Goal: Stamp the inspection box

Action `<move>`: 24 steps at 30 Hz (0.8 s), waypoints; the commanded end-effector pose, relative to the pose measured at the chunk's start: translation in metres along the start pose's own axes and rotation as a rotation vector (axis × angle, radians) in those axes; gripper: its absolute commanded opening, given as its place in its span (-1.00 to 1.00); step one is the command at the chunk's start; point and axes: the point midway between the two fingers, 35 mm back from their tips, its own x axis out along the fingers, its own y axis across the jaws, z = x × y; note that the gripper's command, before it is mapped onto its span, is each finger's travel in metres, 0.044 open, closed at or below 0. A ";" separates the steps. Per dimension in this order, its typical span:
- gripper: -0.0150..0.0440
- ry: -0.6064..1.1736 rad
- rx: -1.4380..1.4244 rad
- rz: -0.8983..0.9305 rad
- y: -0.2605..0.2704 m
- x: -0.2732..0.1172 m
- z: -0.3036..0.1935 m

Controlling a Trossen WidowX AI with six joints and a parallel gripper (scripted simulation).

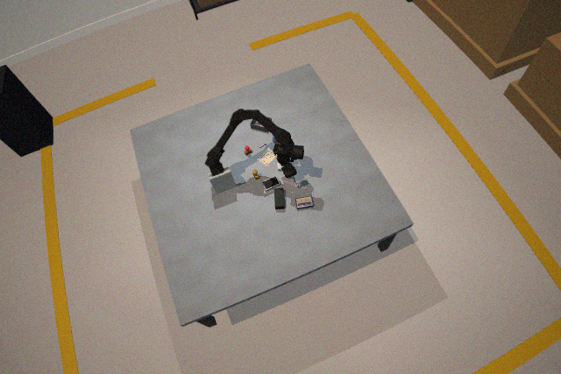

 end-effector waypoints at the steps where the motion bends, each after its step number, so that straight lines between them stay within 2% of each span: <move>1: -0.49 0.000 -0.003 -0.005 -0.003 -0.002 -0.016; 19: -0.49 0.004 0.000 -0.003 -0.006 -0.001 -0.090; 24: -0.49 0.004 0.000 -0.002 -0.005 0.000 -0.097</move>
